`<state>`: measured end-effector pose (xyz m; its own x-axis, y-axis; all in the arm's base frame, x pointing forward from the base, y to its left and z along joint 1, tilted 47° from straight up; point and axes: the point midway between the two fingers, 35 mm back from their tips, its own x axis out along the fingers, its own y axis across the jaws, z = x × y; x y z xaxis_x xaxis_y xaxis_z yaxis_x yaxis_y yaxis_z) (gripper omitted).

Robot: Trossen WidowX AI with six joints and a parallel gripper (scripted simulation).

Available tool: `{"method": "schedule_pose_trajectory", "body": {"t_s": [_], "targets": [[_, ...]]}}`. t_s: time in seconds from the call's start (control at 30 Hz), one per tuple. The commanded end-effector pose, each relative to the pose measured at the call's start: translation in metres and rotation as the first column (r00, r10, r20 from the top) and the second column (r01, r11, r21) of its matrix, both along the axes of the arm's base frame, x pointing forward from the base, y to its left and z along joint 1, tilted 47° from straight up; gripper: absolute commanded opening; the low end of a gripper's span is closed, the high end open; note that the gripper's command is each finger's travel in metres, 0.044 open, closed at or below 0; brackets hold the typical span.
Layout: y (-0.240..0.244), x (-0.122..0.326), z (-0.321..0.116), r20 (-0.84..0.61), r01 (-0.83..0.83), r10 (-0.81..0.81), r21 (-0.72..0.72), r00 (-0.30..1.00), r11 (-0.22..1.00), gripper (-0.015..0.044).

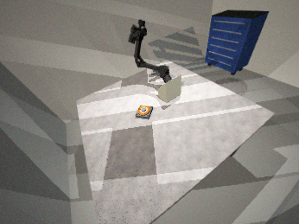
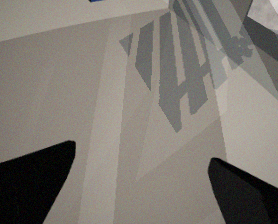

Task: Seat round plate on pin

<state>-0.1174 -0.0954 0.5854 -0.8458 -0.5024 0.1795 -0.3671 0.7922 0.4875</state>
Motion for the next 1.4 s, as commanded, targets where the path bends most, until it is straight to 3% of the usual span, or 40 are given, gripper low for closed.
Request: {"method": "schedule_pose_trajectory", "body": {"t_s": [0.0,0.13,0.3,0.47,0.57,0.63,0.83,1.03,1.13,1.37], "targets": [[0.004,-0.002,0.001,0.002,0.004,-0.004,-0.020,1.000,1.000,0.0374],[0.082,-0.026,0.024,0.020,0.084,-0.082,-0.387,0.996,0.918,0.0269],[0.139,-0.030,0.034,0.009,0.116,-0.138,-0.598,0.990,0.793,0.0137],[0.230,-0.016,0.042,-0.038,0.096,-0.239,-0.847,0.970,0.523,0.0006],[0.259,-0.004,0.040,-0.086,0.061,-0.307,-0.896,0.948,0.440,0.0000],[0.302,0.014,0.034,-0.110,0.004,-0.374,-0.957,0.921,0.291,0.0000],[0.367,0.054,0.015,-0.136,-0.126,-0.480,-0.991,0.867,0.053,0.0000],[0.435,0.130,-0.023,-0.177,-0.368,-0.637,-0.912,0.750,-0.180,0.0000],[0.444,0.155,-0.034,-0.164,-0.401,-0.693,-0.896,0.702,-0.193,0.0000],[0.487,0.250,-0.096,-0.164,-0.689,-0.852,-0.672,0.497,-0.273,0.0000]]}}
